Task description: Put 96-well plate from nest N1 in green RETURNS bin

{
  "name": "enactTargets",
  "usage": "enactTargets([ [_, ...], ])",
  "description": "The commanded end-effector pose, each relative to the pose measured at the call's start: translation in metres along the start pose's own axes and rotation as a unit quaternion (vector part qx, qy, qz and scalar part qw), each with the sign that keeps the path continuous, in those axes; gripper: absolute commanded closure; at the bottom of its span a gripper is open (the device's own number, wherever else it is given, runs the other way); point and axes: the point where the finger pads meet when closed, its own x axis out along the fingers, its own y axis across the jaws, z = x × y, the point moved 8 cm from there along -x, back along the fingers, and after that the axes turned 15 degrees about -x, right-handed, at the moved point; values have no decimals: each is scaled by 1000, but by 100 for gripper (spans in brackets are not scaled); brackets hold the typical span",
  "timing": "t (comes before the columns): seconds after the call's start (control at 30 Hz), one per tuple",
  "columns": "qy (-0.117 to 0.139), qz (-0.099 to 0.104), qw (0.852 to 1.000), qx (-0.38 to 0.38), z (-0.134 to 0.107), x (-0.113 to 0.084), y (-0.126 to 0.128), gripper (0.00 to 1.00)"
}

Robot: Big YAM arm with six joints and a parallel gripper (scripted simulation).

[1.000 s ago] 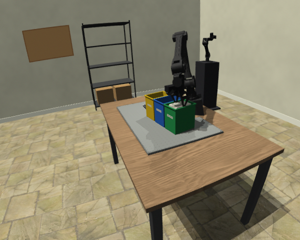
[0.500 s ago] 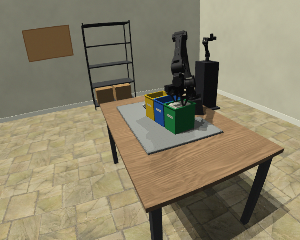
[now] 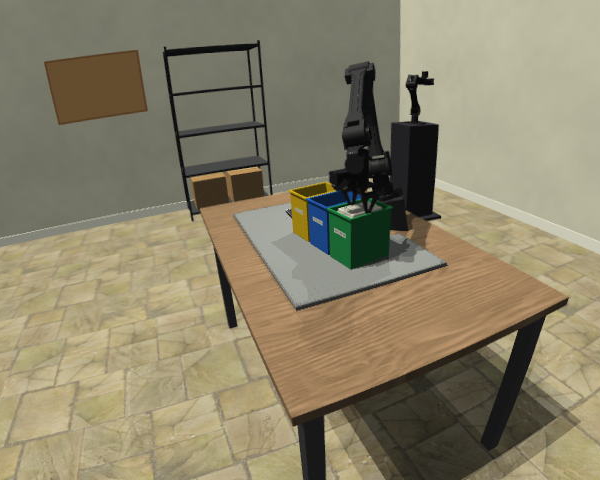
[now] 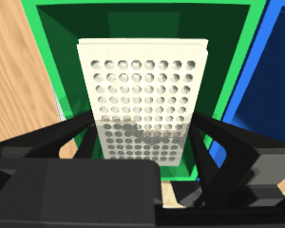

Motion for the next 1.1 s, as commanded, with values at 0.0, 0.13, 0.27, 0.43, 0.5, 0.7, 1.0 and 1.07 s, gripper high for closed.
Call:
enactTargets([
  [0.0,4,-3,1000,-1,2,7,-3,100],
  [0.13,4,-3,1000,-1,2,7,-3,100],
  [0.27,4,-3,1000,-1,2,7,-3,100],
  [0.43,4,-3,1000,-1,3,7,-3,100],
  [0.5,4,-3,1000,-1,3,7,-3,1],
  [0.7,4,-3,1000,-1,3,7,-3,1],
  [1.0,4,-3,1000,-1,3,7,-3,1],
  [1.07,4,-3,1000,-1,3,7,-3,1],
])
